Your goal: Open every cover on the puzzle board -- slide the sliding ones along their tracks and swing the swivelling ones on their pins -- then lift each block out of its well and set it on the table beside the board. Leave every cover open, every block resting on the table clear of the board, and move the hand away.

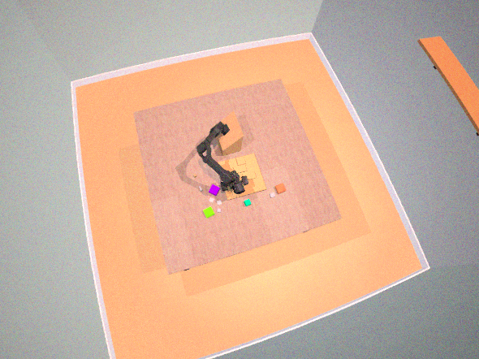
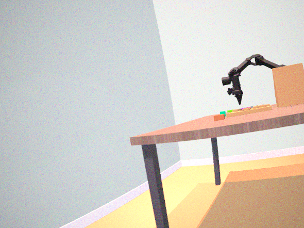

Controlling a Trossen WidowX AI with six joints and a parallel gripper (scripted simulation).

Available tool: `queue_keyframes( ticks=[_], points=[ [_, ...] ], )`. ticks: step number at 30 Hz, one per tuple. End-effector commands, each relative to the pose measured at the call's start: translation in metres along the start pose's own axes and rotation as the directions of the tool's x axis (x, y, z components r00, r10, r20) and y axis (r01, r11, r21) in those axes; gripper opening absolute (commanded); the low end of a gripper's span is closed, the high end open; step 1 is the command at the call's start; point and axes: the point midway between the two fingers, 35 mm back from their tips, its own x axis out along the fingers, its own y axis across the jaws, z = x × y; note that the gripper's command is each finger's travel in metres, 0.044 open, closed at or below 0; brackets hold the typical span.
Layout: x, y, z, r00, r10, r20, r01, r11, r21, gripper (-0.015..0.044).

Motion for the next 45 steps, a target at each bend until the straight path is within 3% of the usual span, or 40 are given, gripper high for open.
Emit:
queue_keyframes(
  ticks=[1,9,27,45],
  points=[
    [-0.005,-0.001,0.001,1.000,0.000,-0.001,0.000,1.000,0.006,0.0000],
    [-0.010,0.005,-0.005,1.000,0.002,0.000,-0.002,1.000,0.000,0.0000],
    [-0.023,0.053,-0.096,1.000,0.015,-0.004,-0.015,1.000,-0.003,0.0000],
    [-0.021,0.069,-0.192,1.000,0.004,-0.009,-0.004,1.000,-0.003,0.0000]
  ],
)
